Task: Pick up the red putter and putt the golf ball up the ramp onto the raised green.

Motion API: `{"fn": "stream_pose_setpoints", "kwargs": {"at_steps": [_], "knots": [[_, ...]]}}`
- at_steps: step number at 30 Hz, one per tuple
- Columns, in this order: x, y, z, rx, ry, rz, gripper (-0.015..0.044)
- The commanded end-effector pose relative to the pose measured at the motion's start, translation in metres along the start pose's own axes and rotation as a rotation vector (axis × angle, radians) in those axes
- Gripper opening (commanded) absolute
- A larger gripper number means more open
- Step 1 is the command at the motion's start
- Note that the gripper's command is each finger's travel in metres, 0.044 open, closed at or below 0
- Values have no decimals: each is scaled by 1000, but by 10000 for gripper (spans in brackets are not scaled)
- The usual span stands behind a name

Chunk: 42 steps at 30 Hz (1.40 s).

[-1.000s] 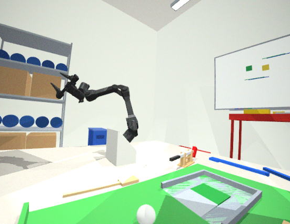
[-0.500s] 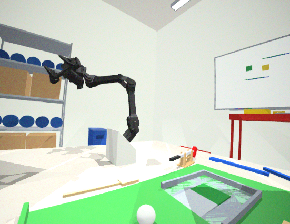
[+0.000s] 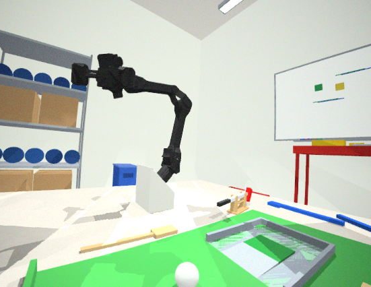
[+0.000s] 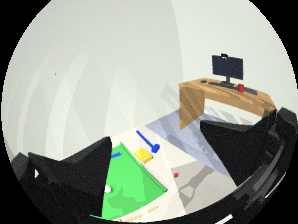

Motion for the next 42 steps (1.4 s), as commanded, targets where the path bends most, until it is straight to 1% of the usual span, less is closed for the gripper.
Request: {"fn": "stream_pose_setpoints", "kwargs": {"at_steps": [1, 5, 9, 13, 16, 20, 23, 29, 33, 35, 42], "knots": [[37, 18, 59, -173, -110, 122, 440], [64, 42, 119, -349, -239, 229, 440], [80, 74, 179, -531, -386, 327, 440], [84, 111, 239, -717, -554, 414, 440], [80, 141, 281, -855, -692, 469, 440], [63, 183, 330, -1033, -891, 528, 440], [42, 216, 364, -1167, -1063, 562, 440], [-17, 278, 413, -1407, -1440, 591, 440], [-63, 311, 423, -1530, -1702, 582, 440], [-72, 316, 423, -1548, -1748, 578, 440], [-70, 316, 423, -1548, -1748, 577, 440]]}}
Point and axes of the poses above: the point midway between the two fingers, 35 mm back from their tips, its own x axis out along the fingers, its own z axis across the jaws, y = z × x, the point moved 2 cm from there along -x, back along the fingers, and after that the axes turned 1 degree about x, right-handed, at the moved point
